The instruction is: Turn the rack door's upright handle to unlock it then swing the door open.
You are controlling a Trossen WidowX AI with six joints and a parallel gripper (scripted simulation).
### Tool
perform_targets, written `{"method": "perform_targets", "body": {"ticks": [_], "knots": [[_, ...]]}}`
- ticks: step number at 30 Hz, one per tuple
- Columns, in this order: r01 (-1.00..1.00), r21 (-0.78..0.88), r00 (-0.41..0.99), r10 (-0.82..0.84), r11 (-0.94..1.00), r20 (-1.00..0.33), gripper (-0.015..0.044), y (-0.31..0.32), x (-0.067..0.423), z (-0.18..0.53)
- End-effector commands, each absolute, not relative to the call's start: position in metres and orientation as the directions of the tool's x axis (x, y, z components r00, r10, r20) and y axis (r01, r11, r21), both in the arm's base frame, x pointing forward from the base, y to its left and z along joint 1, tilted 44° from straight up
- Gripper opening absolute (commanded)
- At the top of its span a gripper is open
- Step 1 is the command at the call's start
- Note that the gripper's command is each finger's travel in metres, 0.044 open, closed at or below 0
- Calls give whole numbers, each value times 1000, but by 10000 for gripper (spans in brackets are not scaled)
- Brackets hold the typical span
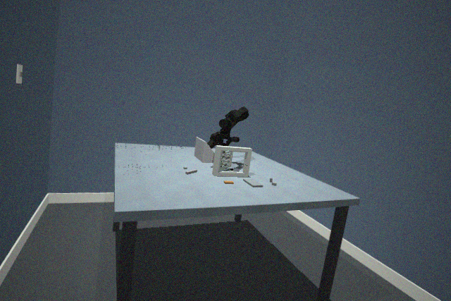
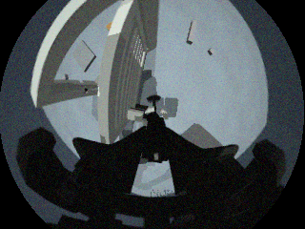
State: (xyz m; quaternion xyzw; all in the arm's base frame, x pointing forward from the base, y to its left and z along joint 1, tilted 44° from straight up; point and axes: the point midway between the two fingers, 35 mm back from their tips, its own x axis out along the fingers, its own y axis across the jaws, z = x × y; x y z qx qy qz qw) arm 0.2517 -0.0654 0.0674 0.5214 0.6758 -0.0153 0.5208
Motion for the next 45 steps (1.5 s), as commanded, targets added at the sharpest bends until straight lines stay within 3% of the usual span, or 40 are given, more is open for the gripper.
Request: {"method": "perform_targets", "body": {"ticks": [1,45], "knots": [[666,556,88,687,497,-721,18,-70,248,61],[83,689,88,683,720,-725,18,-138,218,-6]]}}
